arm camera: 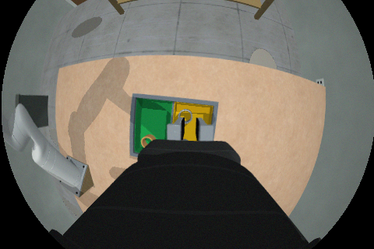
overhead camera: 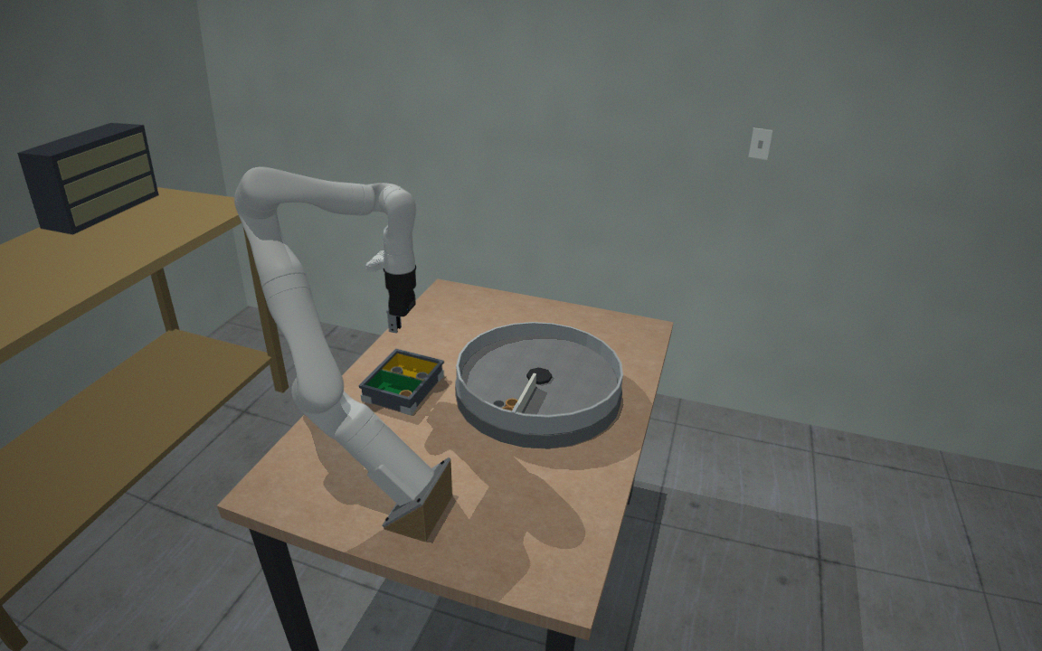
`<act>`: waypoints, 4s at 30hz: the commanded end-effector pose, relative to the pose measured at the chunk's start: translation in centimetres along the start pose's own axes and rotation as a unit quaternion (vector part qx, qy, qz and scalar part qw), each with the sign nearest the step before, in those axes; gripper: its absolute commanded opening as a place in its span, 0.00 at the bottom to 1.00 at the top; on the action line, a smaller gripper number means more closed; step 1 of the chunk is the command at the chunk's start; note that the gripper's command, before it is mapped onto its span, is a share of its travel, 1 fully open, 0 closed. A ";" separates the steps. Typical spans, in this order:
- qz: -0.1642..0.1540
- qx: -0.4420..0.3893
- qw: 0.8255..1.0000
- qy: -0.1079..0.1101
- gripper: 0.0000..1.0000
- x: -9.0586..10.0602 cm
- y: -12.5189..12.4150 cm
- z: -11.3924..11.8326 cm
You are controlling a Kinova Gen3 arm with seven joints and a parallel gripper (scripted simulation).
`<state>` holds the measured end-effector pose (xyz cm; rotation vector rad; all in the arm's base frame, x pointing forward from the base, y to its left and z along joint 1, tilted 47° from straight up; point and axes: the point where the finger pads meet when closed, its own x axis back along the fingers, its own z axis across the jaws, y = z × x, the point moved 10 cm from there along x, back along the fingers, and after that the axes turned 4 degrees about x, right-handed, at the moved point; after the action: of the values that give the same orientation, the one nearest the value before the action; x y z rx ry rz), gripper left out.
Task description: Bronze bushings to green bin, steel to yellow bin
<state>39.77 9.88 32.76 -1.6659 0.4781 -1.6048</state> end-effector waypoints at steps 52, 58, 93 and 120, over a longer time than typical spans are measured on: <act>0.000 -0.014 1.000 0.001 0.40 -1.3 22.4 -7.9; 0.000 -0.016 1.000 0.001 0.40 -1.5 24.3 -8.6; -0.001 -0.021 1.000 0.001 0.40 -3.5 34.0 -12.0; -0.001 -0.022 1.000 0.001 0.40 -6.7 34.1 -12.1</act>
<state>35.20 -10.30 2.39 -1.6974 0.5152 -1.6082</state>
